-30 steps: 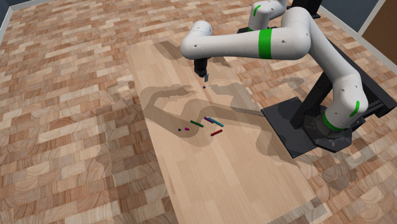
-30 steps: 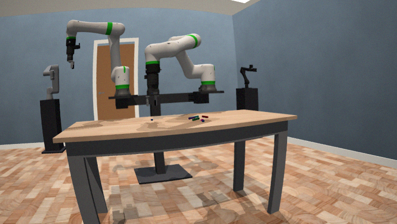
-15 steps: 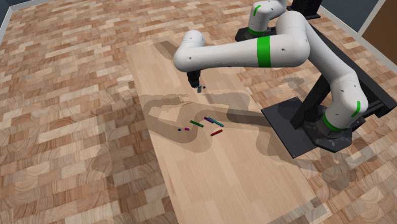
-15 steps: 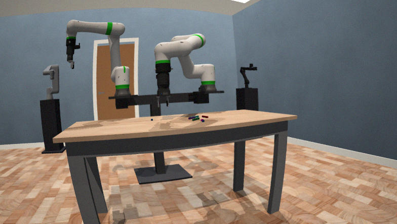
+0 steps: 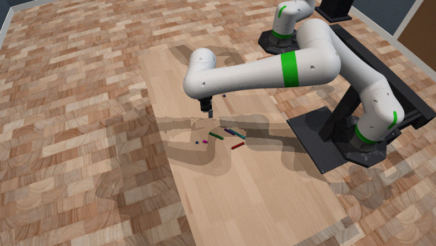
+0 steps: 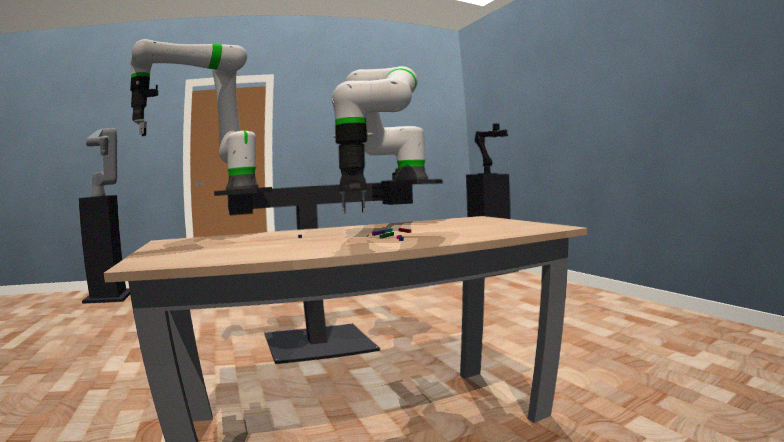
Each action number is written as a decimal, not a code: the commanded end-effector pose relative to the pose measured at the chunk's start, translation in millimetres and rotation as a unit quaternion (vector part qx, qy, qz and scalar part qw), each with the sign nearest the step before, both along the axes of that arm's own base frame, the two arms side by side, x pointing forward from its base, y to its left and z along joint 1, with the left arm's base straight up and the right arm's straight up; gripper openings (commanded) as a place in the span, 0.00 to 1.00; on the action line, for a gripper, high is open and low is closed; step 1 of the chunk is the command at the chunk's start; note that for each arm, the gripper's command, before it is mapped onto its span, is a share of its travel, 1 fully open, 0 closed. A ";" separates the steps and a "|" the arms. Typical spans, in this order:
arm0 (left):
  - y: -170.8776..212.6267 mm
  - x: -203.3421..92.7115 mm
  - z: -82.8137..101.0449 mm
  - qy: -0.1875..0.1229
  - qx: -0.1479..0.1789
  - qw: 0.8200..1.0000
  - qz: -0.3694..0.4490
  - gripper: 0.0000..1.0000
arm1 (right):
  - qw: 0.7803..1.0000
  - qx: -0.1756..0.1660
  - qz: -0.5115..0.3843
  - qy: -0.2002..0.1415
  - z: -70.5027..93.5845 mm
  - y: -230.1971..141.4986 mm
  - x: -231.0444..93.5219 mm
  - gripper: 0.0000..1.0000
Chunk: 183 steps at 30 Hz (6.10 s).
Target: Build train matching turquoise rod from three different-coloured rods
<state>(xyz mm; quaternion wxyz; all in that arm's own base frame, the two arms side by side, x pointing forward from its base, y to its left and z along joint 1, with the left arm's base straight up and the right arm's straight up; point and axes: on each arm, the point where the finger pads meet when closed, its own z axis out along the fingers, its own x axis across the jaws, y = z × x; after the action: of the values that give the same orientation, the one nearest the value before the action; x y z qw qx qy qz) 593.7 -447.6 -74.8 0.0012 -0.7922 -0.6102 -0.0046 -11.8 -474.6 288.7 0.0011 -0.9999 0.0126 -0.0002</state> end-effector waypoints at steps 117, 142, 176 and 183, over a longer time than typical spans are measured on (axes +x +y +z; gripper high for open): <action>109.2 74.9 -60.4 0.003 -0.004 0.982 -0.187 0.54 | 1.000 -0.001 0.000 0.000 1.0 -0.3 -0.2 1.00; 109.2 74.9 -74.3 0.003 -0.004 0.982 -0.187 0.54 | 1.000 -0.001 0.000 0.000 1.0 -0.3 -0.2 1.00; 109.2 74.9 -74.5 0.003 -0.004 0.982 -0.187 0.54 | 1.000 -0.001 0.000 0.000 1.0 -0.3 -0.2 1.00; 109.2 74.9 -74.5 0.003 -0.004 0.982 -0.187 0.24 | 1.000 -0.001 0.000 0.000 1.0 -0.3 -0.2 1.00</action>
<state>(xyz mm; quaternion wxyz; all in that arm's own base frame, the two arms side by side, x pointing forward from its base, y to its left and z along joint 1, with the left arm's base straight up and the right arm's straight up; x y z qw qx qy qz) 667.6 -337.9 -151.0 0.0002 -0.8926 -0.4509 0.0001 -11.8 -474.6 288.7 0.0011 -0.9999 0.0126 -0.0002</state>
